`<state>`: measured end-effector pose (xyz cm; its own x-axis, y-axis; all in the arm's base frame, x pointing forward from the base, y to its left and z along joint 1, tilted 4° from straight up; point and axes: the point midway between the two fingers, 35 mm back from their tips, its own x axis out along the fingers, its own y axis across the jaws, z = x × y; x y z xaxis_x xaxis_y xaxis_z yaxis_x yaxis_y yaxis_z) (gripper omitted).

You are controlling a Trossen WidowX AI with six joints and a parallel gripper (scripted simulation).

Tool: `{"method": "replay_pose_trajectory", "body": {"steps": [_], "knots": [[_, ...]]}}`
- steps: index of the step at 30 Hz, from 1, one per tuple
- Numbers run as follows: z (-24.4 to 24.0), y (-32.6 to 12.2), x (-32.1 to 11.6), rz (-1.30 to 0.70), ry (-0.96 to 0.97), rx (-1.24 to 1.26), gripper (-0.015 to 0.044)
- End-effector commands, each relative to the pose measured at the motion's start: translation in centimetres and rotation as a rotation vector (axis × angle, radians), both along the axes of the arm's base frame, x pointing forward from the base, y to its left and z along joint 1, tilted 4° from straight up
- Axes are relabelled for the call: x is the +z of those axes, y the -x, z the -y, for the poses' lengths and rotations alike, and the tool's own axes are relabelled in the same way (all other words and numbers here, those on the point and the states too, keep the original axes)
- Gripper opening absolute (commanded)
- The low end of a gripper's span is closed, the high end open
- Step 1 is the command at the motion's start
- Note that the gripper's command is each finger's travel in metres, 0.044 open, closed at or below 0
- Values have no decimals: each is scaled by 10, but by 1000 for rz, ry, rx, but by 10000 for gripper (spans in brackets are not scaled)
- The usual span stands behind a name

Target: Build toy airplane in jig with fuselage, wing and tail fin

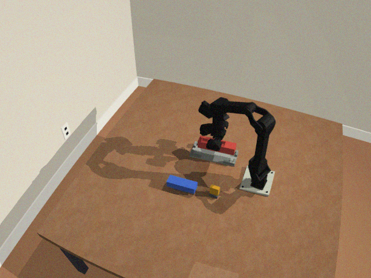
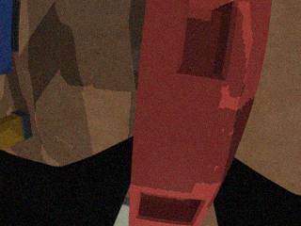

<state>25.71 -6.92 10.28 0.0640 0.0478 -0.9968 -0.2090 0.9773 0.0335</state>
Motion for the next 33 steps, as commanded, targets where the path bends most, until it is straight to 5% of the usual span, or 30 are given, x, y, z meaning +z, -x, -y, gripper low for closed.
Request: {"method": "replay_pose_trajectory", "body": {"steps": [1,33], "knots": [[0,-1,0,4,-4,4,195],[-3,-4,-40,4,-4,4,195]]}}
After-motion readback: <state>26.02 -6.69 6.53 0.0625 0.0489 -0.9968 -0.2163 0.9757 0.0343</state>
